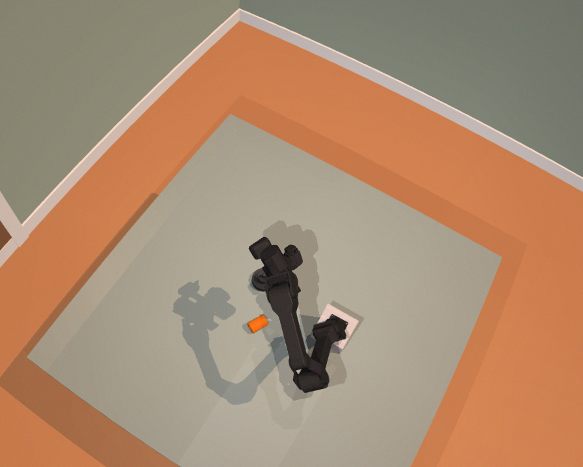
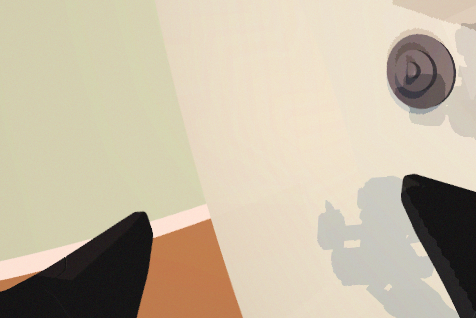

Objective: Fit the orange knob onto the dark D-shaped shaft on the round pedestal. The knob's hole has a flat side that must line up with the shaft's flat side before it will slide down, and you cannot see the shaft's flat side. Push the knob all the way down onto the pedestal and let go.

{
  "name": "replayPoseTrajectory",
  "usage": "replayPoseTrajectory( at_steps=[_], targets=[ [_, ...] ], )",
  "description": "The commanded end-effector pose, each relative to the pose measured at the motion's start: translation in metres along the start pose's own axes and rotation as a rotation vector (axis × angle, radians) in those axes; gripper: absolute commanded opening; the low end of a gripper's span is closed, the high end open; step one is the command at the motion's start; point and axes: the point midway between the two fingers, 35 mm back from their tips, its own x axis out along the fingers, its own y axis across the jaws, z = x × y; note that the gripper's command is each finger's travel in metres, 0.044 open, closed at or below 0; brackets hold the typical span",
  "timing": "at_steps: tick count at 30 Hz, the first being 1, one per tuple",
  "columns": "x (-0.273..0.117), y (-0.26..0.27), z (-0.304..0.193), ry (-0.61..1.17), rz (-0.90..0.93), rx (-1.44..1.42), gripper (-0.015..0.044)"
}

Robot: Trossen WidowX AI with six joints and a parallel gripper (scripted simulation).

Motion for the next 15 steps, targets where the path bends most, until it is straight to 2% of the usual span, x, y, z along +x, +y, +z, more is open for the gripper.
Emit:
replayPoseTrajectory(
  at_steps=[1,5,8,15],
  targets=[
    [0.045,-0.054,-0.032,0.141,-0.256,0.047,0.044],
    [0.075,-0.129,-0.065,0.261,-0.579,0.114,0.044],
    [0.082,-0.181,-0.083,0.305,-0.801,0.175,0.044],
    [0.082,-0.194,-0.085,0.309,-0.835,0.185,0.044]
  ],
)
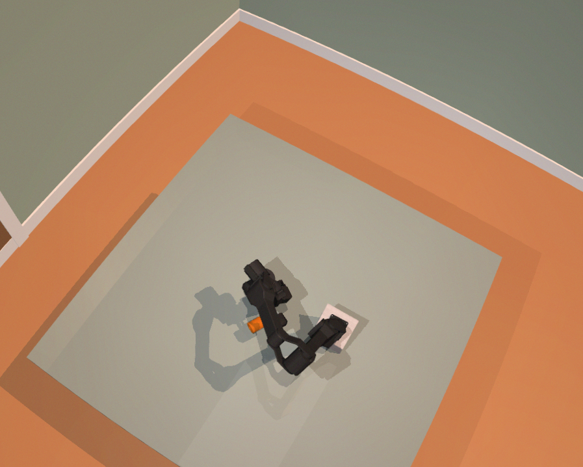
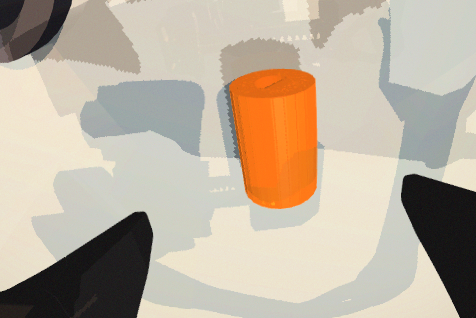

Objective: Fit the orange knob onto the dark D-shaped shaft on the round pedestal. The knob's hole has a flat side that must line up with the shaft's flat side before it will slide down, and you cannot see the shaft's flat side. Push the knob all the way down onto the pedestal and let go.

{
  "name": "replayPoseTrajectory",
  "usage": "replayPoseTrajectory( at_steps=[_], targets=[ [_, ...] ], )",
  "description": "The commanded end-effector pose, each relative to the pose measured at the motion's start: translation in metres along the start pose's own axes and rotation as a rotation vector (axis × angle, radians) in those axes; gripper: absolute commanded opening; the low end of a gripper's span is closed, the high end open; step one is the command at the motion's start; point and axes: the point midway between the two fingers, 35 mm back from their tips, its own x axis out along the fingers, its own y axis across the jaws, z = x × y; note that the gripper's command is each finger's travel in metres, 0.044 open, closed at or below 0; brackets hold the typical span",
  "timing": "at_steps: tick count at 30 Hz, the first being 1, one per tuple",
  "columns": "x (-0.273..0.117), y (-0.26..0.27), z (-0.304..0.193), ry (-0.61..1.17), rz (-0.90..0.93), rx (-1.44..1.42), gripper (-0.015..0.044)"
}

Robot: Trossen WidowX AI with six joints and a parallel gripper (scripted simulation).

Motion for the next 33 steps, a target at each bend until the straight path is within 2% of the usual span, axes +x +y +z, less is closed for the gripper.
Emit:
replayPoseTrajectory(
  at_steps=[1,4,33],
  targets=[
    [0.011,-0.004,0.002,0.004,-0.014,0.009,0.044],
    [0.025,-0.004,0.004,0.005,-0.014,0.009,0.044],
    [0.066,-0.006,0.011,0.005,-0.015,0.008,0.044]
  ],
)
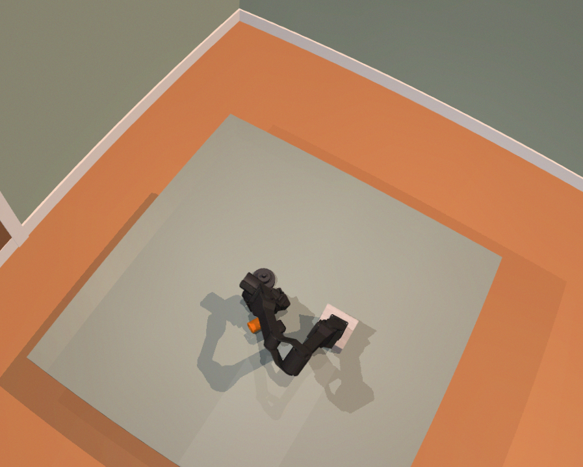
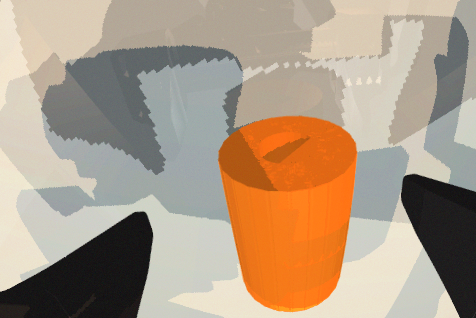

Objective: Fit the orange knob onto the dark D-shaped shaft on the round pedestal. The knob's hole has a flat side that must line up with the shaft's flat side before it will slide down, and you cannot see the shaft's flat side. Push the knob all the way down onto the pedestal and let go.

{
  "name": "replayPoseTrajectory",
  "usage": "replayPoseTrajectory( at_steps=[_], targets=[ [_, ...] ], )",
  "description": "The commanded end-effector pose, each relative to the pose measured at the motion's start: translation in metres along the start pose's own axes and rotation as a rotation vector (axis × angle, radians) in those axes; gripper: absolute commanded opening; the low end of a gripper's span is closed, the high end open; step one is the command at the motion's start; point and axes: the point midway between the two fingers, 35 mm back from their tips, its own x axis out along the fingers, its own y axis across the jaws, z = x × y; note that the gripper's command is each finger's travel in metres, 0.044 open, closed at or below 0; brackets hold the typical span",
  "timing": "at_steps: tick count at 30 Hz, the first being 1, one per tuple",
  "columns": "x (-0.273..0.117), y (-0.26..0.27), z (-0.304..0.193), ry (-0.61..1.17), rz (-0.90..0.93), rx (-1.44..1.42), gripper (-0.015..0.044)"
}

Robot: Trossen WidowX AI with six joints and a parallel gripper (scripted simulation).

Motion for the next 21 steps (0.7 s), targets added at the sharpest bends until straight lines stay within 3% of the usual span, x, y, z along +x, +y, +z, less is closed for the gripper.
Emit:
replayPoseTrajectory(
  at_steps=[1,5,13,21],
  targets=[
    [0.0072,-0.0031,0.0028,0.0,-0.011,0.011,0.044],
    [0.0107,-0.0037,0.0032,0.002,-0.011,0.011,0.044],
    [0.0107,-0.0037,0.0032,0.002,-0.011,0.011,0.024],
    [0.0107,-0.0037,0.0032,0.002,-0.011,0.011,0.0227]
  ],
)
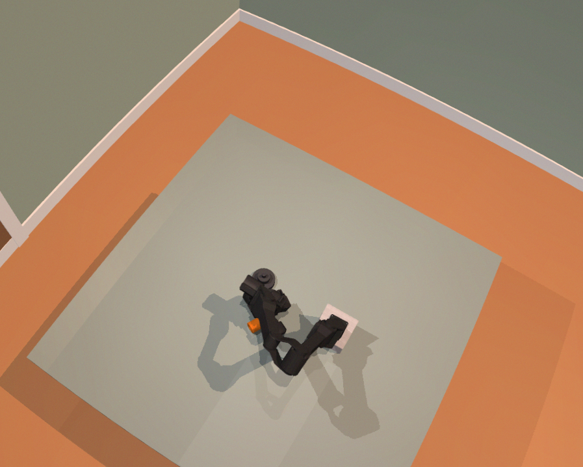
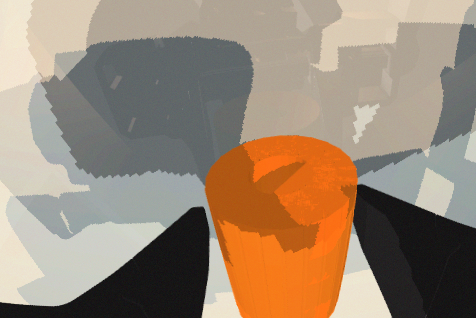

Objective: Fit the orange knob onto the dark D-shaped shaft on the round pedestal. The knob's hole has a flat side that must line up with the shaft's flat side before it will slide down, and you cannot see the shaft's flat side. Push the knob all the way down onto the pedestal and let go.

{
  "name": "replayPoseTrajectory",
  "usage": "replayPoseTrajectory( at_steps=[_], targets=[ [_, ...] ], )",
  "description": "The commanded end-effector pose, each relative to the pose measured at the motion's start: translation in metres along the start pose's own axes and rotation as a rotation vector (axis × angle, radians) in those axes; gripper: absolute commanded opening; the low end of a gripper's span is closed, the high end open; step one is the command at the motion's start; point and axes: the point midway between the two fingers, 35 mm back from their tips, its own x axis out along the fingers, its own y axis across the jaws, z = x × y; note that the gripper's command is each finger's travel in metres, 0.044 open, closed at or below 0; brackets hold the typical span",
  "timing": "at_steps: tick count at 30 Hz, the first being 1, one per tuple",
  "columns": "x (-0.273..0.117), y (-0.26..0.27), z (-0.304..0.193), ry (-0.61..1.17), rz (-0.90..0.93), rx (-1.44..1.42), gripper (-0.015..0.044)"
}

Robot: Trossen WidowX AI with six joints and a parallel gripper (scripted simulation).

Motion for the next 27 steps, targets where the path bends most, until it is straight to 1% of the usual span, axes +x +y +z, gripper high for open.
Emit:
replayPoseTrajectory(
  at_steps=[1,7,12,27],
  targets=[
    [0.001,0.0,0.0,0.002,-0.003,0.004,0.022],
    [0.001,0.0,0.0,0.002,-0.003,0.004,0.0181],
    [0.0,0.0,-0.001,-0.016,-0.002,0.002,0.0181],
    [-0.008,0.0,-0.017,-0.28,-0.001,-0.002,0.0181]
  ],
)
